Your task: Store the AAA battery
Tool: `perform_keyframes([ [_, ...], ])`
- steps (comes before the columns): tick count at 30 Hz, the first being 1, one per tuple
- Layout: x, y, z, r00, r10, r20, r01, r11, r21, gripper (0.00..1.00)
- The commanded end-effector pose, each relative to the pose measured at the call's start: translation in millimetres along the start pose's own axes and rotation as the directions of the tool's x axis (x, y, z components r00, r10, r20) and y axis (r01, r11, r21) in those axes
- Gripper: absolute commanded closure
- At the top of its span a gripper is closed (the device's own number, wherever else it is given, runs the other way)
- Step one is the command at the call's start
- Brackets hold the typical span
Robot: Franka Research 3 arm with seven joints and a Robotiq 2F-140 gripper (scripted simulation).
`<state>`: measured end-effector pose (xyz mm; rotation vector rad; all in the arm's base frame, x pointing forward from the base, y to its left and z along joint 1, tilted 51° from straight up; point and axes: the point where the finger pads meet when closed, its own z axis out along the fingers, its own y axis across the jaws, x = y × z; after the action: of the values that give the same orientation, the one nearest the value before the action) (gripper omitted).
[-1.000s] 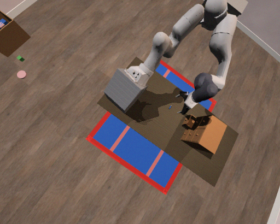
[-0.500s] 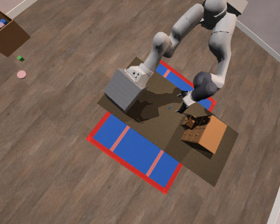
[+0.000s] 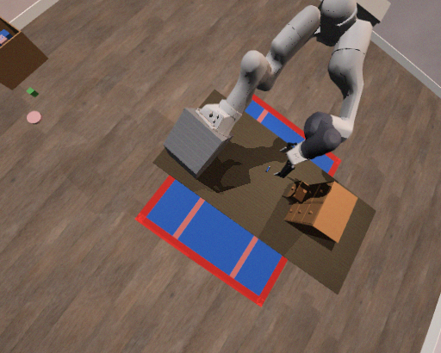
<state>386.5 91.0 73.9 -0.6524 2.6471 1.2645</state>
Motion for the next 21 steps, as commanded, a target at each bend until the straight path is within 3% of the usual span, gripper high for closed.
perform_keyframes([
  [1,0.2,1.5,0.4,0.998,0.063,0.000,-0.063,0.998,-0.002,0.00],
  [18,0.2,1.5,0.4,0.998,0.063,0.000,-0.063,0.998,-0.002,0.00],
  [21,2.2,3.2,0.2,0.992,0.124,0.003,-0.124,0.992,-0.004,0.00],
])
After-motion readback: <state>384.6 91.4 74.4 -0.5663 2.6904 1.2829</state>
